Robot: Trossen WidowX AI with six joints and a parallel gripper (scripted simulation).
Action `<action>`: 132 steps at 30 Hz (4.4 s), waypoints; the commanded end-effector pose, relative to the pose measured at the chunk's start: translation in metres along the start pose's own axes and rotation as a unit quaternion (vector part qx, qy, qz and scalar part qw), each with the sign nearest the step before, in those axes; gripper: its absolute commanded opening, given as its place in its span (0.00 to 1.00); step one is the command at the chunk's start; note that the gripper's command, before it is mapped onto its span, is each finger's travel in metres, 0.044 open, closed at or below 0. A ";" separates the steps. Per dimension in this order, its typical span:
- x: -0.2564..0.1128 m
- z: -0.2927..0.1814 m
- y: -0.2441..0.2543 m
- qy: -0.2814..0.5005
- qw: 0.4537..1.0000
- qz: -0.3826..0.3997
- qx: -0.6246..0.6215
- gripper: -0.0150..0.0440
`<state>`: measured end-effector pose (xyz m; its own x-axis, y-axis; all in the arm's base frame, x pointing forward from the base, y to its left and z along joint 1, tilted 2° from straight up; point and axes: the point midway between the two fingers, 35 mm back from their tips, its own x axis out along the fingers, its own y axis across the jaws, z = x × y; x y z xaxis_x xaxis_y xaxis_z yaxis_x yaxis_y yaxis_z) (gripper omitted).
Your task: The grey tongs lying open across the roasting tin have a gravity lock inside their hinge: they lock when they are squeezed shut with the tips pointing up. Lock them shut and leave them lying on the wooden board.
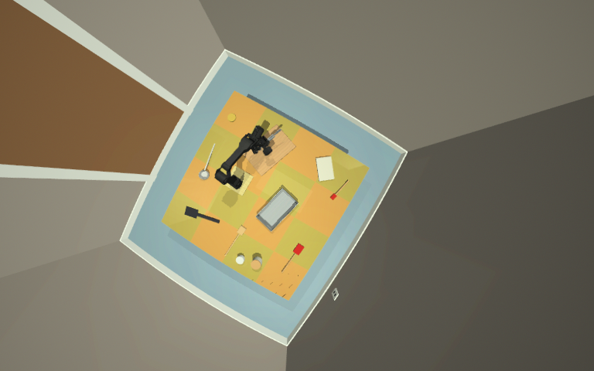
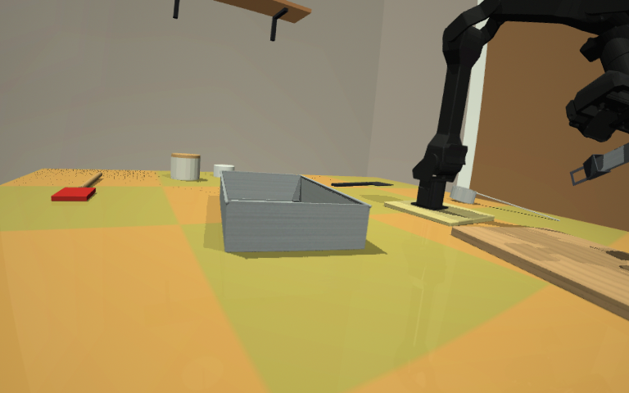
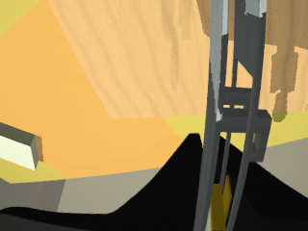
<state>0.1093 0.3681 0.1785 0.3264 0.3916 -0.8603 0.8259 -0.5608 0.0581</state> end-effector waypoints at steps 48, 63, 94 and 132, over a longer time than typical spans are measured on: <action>-0.027 0.042 0.011 0.356 0.933 0.010 0.047 0.00; -0.027 0.042 0.011 0.356 0.933 0.010 0.047 0.00; -0.021 0.029 0.005 0.310 0.950 0.009 0.031 0.00; -0.003 -0.003 -0.001 0.036 0.999 0.000 -0.002 0.00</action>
<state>0.1067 0.3684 0.1779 0.3755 0.4595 -0.8049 0.8295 -0.5540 0.0707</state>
